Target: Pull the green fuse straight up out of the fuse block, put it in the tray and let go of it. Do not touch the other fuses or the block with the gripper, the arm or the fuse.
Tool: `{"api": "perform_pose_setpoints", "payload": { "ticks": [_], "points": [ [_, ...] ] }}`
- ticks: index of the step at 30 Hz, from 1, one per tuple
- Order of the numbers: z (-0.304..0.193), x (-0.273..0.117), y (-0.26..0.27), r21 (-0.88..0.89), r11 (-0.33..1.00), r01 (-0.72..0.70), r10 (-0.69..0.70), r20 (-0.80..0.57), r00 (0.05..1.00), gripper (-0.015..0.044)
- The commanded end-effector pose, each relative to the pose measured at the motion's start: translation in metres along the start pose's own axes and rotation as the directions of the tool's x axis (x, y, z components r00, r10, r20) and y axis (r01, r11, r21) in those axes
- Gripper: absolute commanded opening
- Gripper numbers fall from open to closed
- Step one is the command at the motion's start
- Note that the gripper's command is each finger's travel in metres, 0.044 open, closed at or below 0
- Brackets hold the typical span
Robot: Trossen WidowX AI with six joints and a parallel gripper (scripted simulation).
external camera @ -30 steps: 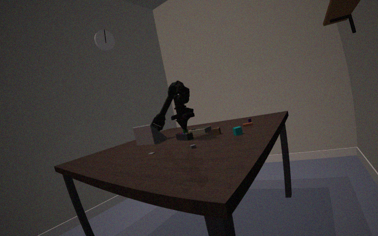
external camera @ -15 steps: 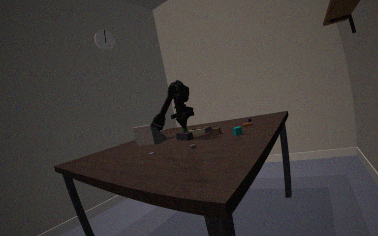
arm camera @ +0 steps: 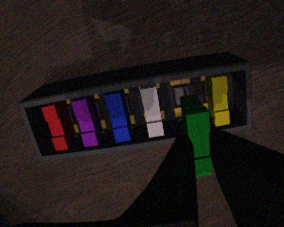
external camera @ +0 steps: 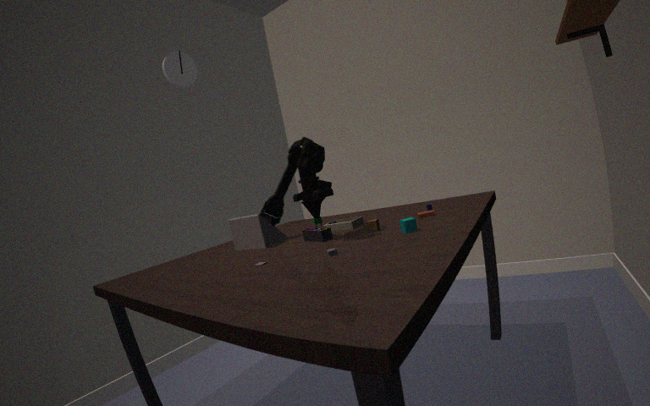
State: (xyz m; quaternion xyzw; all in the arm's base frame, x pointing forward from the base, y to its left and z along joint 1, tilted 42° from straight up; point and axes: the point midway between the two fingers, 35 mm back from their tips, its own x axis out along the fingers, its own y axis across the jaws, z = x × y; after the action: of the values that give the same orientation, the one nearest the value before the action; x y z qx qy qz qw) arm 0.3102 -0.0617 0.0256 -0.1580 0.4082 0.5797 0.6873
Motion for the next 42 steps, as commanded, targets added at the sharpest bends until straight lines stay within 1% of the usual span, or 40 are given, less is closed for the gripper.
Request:
{"api": "perform_pose_setpoints", "payload": {
  "ticks": [1,12,22,33,39,42],
  "points": [
    [0.0,-0.011,-0.001,-0.007,1.0,0.009,-0.009,-0.005,1.0,0.0],
    [0.005,-0.017,0.0,-0.007,1.0,0.01,-0.01,-0.006,1.0,0.0],
    [0.073,-0.018,0.022,-0.004,1.0,0.016,-0.016,-0.017,1.0,0.0],
    [0.141,-0.017,0.065,-0.004,1.0,0.014,-0.014,-0.009,1.0,0.0],
    [0.172,-0.016,0.094,-0.006,1.0,0.006,-0.006,0.003,1.0,0.0],
    [0.175,-0.016,0.097,-0.006,1.0,0.004,-0.004,0.004,1.0,0.0]
  ]
}}
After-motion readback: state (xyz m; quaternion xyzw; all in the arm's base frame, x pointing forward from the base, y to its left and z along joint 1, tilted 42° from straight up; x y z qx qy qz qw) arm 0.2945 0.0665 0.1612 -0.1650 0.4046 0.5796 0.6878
